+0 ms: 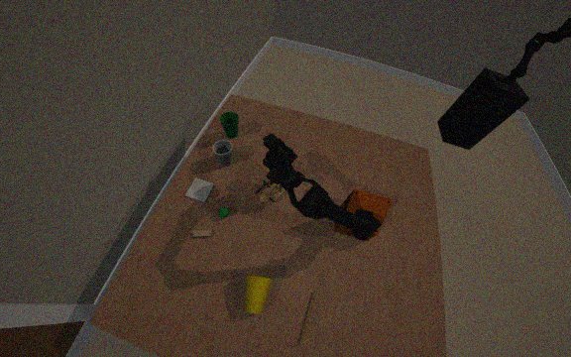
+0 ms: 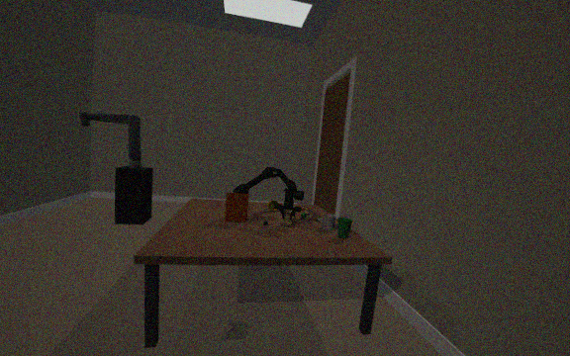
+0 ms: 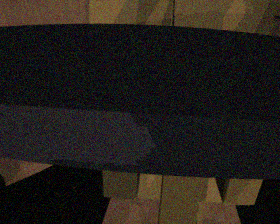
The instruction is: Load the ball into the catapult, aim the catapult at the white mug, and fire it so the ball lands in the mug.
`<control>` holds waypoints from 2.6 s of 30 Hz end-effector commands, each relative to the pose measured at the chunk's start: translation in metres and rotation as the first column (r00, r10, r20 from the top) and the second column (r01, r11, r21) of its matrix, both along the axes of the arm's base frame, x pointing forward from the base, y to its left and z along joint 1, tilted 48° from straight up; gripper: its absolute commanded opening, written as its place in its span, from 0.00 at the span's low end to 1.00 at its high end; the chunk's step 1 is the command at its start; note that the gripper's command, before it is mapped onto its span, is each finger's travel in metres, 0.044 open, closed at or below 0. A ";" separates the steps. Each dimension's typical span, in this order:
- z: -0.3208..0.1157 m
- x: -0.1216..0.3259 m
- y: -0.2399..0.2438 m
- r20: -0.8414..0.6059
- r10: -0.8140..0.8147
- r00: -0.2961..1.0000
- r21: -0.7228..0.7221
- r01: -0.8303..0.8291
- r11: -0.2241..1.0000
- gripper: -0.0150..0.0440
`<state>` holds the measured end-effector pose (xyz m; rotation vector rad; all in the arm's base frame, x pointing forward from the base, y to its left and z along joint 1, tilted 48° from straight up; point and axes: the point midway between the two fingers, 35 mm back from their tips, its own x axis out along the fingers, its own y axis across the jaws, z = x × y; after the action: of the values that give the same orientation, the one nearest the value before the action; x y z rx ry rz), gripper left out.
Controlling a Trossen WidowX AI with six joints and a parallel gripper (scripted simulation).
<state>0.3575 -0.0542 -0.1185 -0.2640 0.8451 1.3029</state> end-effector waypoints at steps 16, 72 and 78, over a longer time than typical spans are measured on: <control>-0.006 0.000 0.007 -0.001 0.000 1.000 0.001 0.000 1.000 0.43; 0.049 -0.002 -0.060 -0.636 -0.581 0.507 -0.224 0.599 0.768 1.00; 0.050 -0.002 -0.061 -0.705 -0.634 0.317 -0.315 0.661 0.681 1.00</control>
<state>0.3559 -0.1145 -0.0693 0.6199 1.4187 0.6599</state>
